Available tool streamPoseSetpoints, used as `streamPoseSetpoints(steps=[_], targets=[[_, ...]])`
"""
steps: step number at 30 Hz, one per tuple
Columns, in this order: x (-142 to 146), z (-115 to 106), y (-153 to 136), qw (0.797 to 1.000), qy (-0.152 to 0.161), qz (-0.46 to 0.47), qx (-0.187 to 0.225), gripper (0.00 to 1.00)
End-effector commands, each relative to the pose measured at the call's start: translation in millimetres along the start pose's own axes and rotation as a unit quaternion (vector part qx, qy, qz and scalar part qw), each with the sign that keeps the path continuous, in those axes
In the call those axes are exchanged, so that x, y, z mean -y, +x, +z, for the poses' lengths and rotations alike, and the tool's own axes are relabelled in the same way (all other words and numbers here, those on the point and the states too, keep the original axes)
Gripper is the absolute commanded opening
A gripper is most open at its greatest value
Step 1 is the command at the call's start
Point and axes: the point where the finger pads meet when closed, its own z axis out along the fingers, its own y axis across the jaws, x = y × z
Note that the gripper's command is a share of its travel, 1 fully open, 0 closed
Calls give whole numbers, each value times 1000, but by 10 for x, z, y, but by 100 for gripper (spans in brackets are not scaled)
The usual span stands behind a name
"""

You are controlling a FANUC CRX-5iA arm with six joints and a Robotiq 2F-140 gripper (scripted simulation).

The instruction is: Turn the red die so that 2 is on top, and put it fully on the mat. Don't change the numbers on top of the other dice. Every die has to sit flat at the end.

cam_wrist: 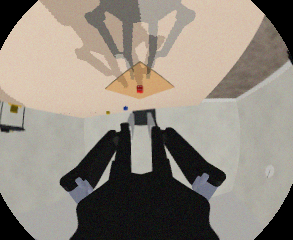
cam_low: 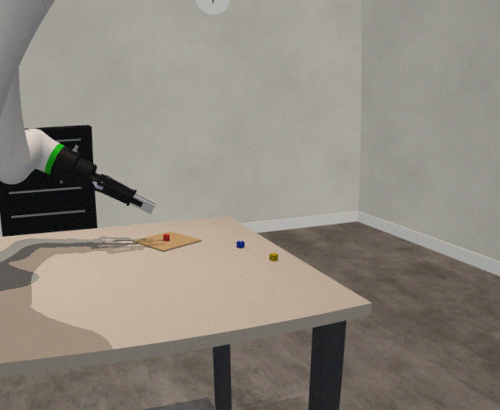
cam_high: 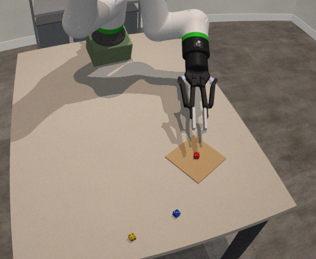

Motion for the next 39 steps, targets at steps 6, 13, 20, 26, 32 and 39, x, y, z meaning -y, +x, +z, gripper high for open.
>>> streamPoseSetpoints(steps=[6,13,20,26,32,39], targets=[[30,28,-95,1000,9,-2,2,27],[307,358,-518,997,78,-13,5,27],[809,708,-997,983,180,-24,-28,27],[1101,827,-1156,970,230,-27,-70,27],[1347,884,-1209,955,267,-26,-131,27],[1495,874,-1128,932,281,-20,-227,27]])
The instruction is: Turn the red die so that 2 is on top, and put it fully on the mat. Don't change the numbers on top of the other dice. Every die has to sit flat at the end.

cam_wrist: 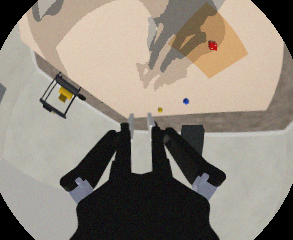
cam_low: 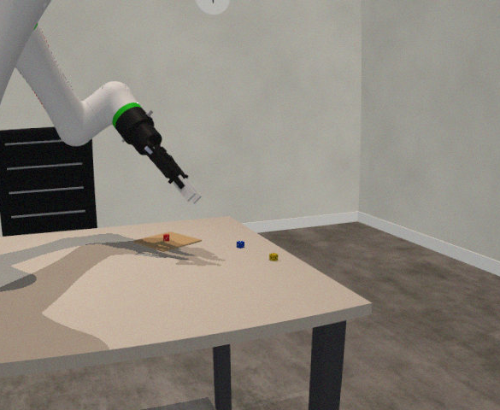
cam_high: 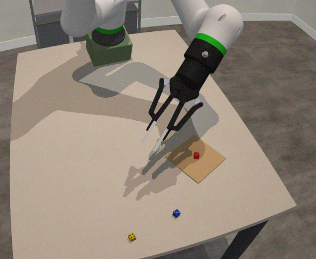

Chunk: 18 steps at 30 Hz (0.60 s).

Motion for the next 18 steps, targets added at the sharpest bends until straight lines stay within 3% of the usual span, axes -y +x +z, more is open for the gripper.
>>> streamPoseSetpoints(steps=[1,4,7,9,17,18], targets=[[81,68,27,996,22,-18,-82,27],[67,54,98,992,15,-27,-122,27],[63,51,106,992,14,-28,-126,27],[-16,-15,222,983,-8,-42,-181,27],[-262,-224,403,961,-66,-66,-259,27],[-342,-295,441,955,-84,-73,-275,27]])
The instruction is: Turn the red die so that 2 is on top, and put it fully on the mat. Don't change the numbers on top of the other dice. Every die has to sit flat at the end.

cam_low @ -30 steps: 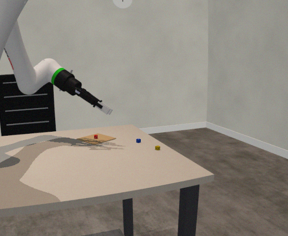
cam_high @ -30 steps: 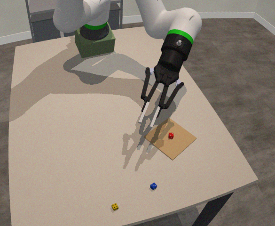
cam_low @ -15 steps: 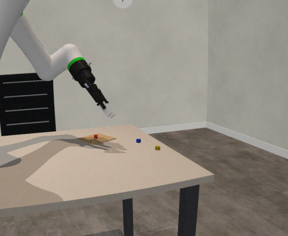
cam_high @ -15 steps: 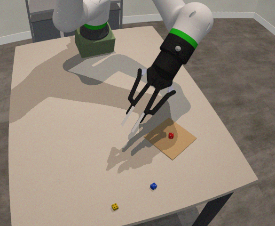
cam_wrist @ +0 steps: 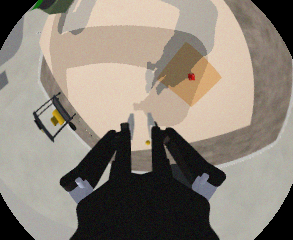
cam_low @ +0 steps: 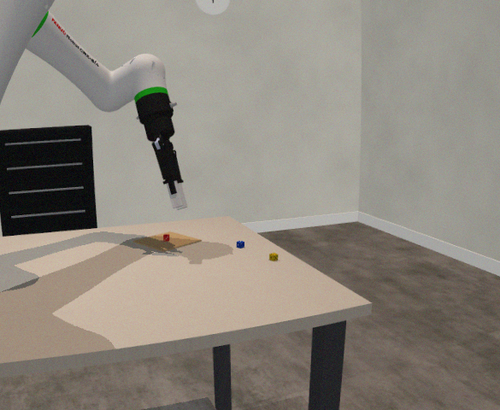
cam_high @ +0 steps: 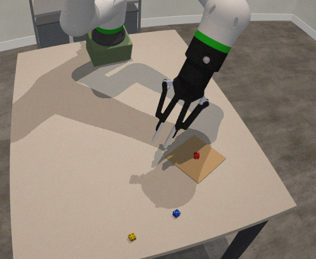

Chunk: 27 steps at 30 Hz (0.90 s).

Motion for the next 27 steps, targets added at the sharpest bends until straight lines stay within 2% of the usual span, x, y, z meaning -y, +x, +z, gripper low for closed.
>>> streamPoseSetpoints(steps=[1,3,6,9,10,13,17,18,27], targets=[[-205,-83,142,997,-39,-28,-68,27],[-334,-153,208,993,-63,-41,-88,27],[-336,-154,209,993,-64,-41,-88,27],[-663,-364,343,981,-126,-73,-125,27],[-674,-372,347,981,-128,-74,-126,27],[-865,-518,409,972,-165,-93,-142,27],[-918,-562,424,969,-175,-98,-145,27],[-918,-562,424,969,-175,-98,-145,100],[-918,-562,424,969,-175,-98,-145,100]])
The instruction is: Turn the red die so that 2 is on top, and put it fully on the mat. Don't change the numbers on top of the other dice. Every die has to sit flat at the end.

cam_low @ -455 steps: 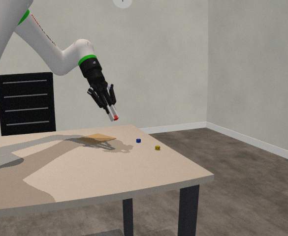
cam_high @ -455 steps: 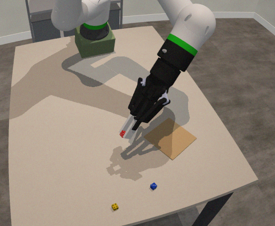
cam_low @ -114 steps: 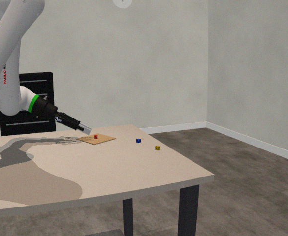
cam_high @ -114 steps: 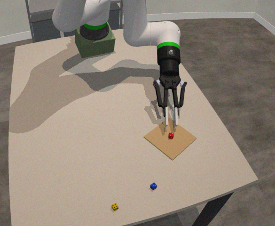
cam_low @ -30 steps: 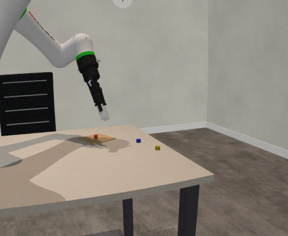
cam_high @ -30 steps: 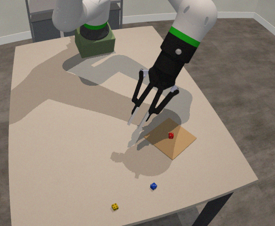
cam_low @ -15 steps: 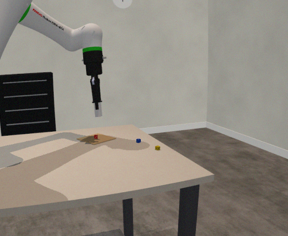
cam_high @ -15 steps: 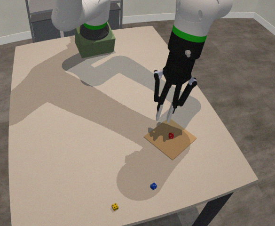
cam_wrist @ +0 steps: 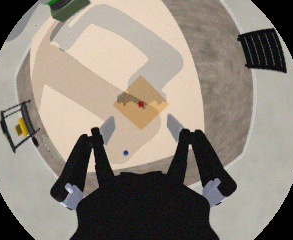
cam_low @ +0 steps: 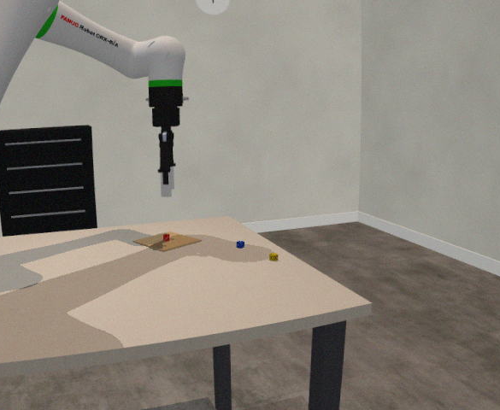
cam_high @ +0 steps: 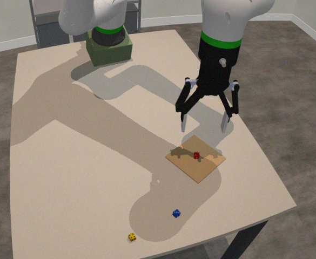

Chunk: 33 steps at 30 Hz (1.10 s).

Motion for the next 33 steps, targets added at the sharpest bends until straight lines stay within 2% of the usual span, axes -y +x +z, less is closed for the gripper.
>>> streamPoseSetpoints(steps=[1,13,25,33], targets=[[-1,-2,-2,1000,0,0,0,100],[-1,-82,-2,1000,0,0,0,100],[-1,-336,-1,1000,0,0,0,100],[-1,-381,-1,1000,0,0,0,100]])
